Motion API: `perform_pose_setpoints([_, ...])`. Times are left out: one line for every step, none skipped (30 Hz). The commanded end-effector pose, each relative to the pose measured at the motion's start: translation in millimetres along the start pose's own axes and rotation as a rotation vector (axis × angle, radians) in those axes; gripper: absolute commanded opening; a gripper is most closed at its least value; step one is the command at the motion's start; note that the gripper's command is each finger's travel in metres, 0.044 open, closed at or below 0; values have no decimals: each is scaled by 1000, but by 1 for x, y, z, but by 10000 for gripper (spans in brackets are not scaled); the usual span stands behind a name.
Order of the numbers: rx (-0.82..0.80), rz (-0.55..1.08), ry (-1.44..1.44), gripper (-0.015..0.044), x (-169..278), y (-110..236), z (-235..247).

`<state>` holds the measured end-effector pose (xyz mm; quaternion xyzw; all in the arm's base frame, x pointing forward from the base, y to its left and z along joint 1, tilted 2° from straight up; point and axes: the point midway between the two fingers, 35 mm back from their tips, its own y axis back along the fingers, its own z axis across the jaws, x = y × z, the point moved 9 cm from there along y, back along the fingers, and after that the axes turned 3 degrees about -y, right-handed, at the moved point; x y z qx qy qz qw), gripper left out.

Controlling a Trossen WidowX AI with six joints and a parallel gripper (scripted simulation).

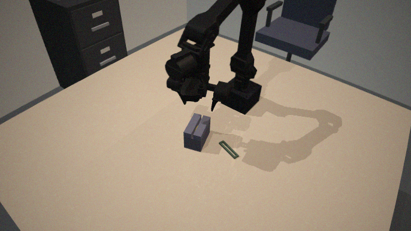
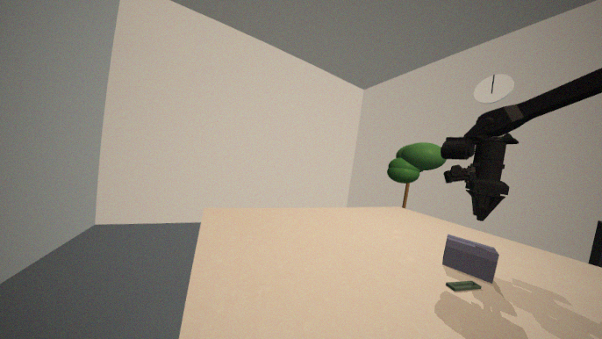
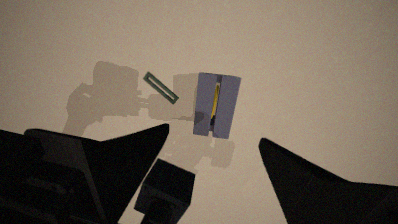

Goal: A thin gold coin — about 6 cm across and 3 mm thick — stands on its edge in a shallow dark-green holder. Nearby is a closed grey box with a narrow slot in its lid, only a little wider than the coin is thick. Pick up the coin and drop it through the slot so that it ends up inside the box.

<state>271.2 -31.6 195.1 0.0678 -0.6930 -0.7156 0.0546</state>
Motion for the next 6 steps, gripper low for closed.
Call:
perform_pose_setpoints([-2,4,3,440,1,4,0])
perform_pose_setpoints([-2,4,3,440,1,4,0])
perform_pose_setpoints([-2,4,3,440,1,4,0])
perform_pose_setpoints([-2,4,3,440,1,4,0])
perform_pose_setpoints([-2,4,3,440,1,4,0])
perform_pose_setpoints([-2,4,3,440,1,4,0])
